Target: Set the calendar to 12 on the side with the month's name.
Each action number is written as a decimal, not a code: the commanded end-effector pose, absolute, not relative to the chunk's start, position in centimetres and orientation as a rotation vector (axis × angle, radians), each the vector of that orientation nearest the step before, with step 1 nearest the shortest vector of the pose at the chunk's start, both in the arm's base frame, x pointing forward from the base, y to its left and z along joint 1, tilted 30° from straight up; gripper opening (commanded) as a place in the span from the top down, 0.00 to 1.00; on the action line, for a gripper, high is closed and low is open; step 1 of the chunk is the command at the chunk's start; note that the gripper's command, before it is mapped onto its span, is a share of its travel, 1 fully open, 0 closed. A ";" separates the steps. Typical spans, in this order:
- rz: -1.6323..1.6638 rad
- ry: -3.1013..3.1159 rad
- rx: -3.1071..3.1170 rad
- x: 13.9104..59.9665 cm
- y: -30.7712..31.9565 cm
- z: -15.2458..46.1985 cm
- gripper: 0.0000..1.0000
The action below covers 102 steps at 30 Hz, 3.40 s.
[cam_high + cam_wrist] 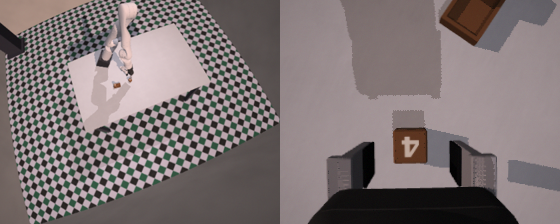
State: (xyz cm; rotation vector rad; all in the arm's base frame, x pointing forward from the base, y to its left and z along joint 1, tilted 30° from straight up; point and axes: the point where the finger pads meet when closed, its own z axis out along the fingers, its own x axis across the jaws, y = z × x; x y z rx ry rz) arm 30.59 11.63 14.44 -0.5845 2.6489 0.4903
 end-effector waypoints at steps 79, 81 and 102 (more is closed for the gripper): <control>0.490 2.648 -0.585 31.6 13.0 11.6 0.13; 0.490 2.648 -0.585 31.7 13.1 11.4 0.13; 0.490 2.649 -0.585 32.1 13.7 10.2 0.13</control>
